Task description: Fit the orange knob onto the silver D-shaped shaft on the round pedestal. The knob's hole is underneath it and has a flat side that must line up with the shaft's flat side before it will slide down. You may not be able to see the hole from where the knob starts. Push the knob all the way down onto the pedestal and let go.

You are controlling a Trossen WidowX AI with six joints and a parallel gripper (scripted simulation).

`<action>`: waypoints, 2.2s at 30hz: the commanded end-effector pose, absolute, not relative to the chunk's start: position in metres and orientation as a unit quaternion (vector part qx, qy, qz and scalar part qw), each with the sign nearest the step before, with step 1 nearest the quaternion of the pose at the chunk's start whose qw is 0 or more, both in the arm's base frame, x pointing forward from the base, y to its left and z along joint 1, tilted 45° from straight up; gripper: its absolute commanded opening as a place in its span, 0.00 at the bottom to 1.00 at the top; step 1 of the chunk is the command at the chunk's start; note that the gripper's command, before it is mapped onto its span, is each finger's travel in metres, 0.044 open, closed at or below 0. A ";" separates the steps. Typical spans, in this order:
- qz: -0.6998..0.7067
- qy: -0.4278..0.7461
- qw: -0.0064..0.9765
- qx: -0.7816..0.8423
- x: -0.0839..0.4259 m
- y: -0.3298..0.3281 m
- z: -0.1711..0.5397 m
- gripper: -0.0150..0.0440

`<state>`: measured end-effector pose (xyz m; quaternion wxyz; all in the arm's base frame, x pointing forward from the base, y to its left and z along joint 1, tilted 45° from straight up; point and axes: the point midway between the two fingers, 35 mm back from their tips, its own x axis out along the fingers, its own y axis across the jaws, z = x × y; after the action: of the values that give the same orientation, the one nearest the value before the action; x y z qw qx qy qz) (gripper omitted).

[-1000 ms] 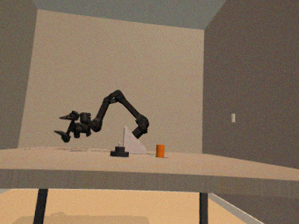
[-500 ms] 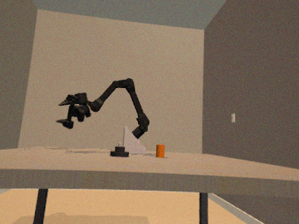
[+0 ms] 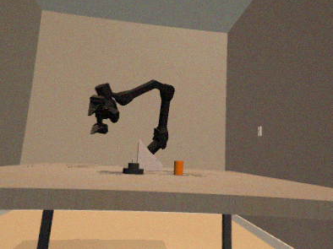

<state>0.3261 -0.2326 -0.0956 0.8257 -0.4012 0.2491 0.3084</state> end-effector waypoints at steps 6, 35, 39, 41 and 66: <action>0.427 0.258 0.801 -0.331 0.360 -0.136 -0.032 1.00; 0.651 0.342 0.645 -0.210 0.271 0.103 0.106 1.00; 0.651 0.342 0.645 -0.210 0.270 0.110 0.098 1.00; 0.651 0.342 0.645 -0.210 0.269 0.113 0.095 1.00; 0.650 0.342 0.645 -0.211 0.268 0.139 0.067 1.00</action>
<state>0.2696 0.1353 0.0702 0.6460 -0.2130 0.3415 0.6486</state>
